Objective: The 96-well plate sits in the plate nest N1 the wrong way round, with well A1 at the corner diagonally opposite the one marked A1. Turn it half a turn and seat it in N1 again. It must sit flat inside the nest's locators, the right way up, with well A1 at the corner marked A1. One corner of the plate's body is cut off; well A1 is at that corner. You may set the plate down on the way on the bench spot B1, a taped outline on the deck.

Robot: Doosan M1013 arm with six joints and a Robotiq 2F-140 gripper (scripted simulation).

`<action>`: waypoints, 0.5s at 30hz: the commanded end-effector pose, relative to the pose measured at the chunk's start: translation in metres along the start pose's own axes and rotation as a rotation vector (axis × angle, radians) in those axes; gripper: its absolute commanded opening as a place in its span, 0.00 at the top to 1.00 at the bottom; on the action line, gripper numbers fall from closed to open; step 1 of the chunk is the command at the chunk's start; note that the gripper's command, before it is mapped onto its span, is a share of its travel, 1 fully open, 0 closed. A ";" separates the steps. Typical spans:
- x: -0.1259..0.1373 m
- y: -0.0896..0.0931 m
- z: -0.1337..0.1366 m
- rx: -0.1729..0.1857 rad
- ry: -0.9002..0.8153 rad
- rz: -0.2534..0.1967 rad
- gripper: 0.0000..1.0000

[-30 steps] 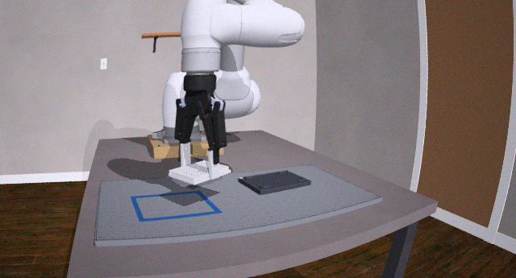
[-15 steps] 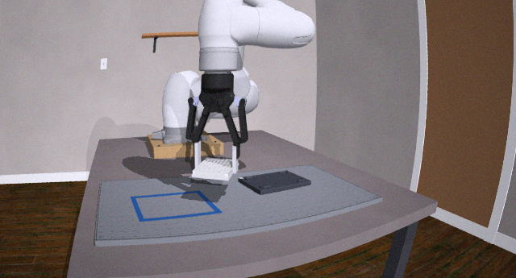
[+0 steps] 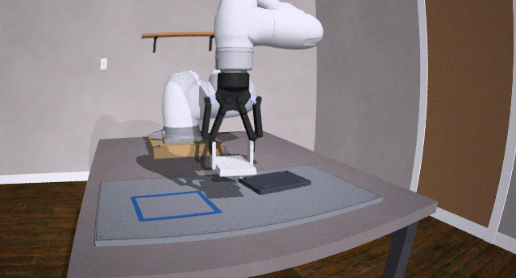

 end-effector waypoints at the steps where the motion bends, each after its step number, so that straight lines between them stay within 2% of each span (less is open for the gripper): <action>1: 0.002 -0.001 -0.008 -0.005 -0.042 0.001 1.00; 15: 0.009 -0.002 -0.051 -0.005 -0.042 0.001 1.00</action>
Point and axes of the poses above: the point where the finger pads meet when closed, its own y axis out along the fingers, its own z axis across the jaws, x = y × z, the point moved 8 cm from there along -y, back along the fingers, and after that the axes turned 10 degrees about -y, right-handed, at the moved point
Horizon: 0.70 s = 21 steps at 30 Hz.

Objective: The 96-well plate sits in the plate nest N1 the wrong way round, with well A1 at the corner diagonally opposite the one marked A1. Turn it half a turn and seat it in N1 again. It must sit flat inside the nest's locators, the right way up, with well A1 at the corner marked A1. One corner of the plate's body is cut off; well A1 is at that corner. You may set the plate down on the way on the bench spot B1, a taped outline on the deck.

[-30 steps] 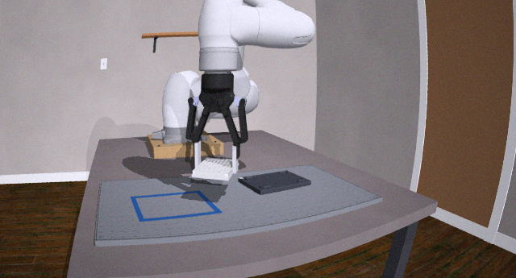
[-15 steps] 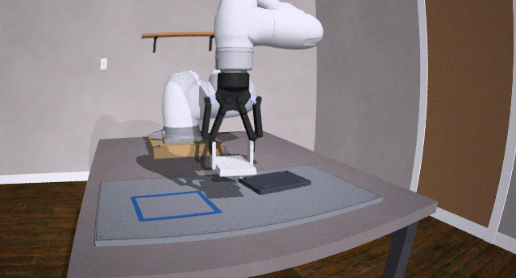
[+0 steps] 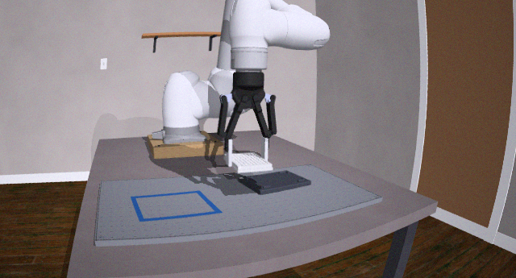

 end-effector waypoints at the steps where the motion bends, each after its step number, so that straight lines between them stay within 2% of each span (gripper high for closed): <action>1: 0.001 -0.001 -0.010 0.000 0.000 0.000 1.00; 21: 0.009 -0.003 -0.063 0.000 0.000 0.000 1.00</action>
Point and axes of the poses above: the point where the finger pads meet when closed, its own y axis out along the fingers, its own z axis across the jaws, x = y × z, the point moved 8 cm from there along -y, back along the fingers, and after that the axes turned 10 degrees about -y, right-handed, at the moved point
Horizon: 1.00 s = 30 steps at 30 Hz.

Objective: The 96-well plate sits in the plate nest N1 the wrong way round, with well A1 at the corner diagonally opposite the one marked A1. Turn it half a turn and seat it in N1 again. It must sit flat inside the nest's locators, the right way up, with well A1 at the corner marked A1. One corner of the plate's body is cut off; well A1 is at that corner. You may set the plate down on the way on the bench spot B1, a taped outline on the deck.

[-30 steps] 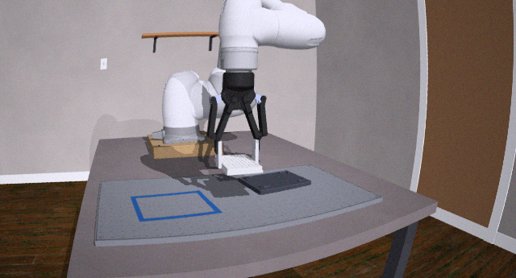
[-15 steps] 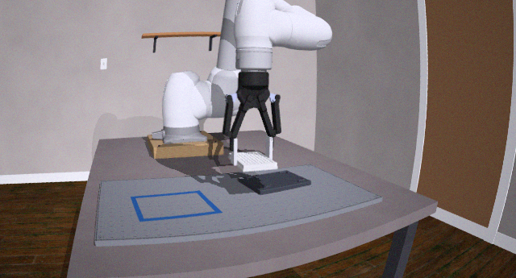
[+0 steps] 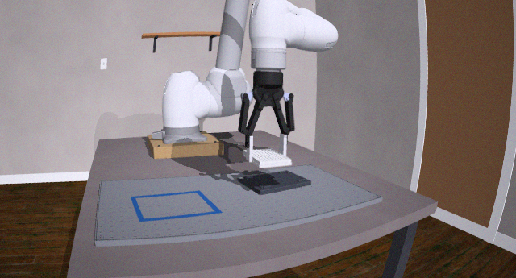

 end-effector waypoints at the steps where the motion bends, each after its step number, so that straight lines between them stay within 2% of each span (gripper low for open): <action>1: 0.001 0.000 -0.005 0.000 0.000 0.000 1.00; 9: 0.004 -0.001 -0.031 0.000 0.000 0.000 1.00; 12: 0.005 -0.001 -0.033 0.000 0.000 0.000 1.00; 15: 0.005 -0.001 -0.033 0.000 -0.100 0.000 1.00; 17: 0.005 -0.001 -0.033 0.000 -0.100 0.000 1.00; 30: 0.005 -0.001 -0.033 0.000 -0.534 0.000 1.00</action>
Point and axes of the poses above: the point where the finger pads meet when closed, its own y axis out along the fingers, its own z axis across the jaws, x = y × z, the point moved 8 cm from there along -y, back along the fingers, and after that the axes turned 10 degrees about -y, right-handed, at the moved point
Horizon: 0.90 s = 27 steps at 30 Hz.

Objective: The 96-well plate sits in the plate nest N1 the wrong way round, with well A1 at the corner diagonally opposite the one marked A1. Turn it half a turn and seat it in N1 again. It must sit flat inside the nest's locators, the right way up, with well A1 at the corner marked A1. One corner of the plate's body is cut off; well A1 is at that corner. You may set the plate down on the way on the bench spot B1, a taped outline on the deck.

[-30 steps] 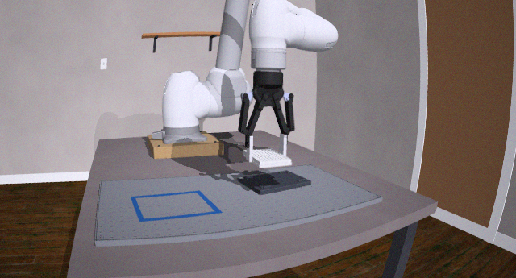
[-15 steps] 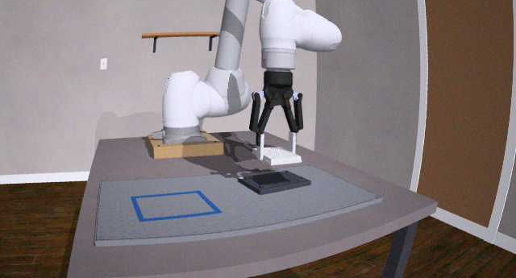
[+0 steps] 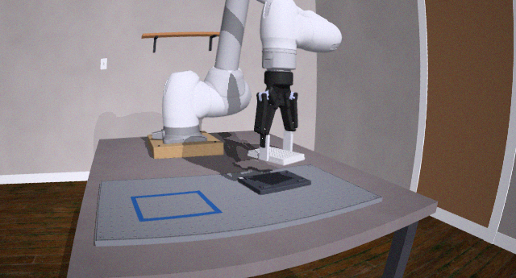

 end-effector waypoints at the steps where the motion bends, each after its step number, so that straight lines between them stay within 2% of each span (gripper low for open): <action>1: 0.000 0.000 0.001 -0.008 -0.135 0.003 1.00; 4: 0.000 0.000 0.001 -0.008 -0.168 0.003 1.00; 19: 0.000 0.000 0.001 -0.007 -0.668 0.005 1.00; 21: 0.000 0.000 0.001 -0.007 -0.668 0.005 1.00; 27: 0.000 0.000 0.001 -0.007 -0.868 0.006 1.00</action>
Point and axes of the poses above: the point where the finger pads meet when closed, its own y axis out along the fingers, its own z axis across the jaws, x = y × z, the point moved 8 cm from there along -y, back along the fingers, and after that the axes turned 10 degrees about -y, right-handed, at the moved point
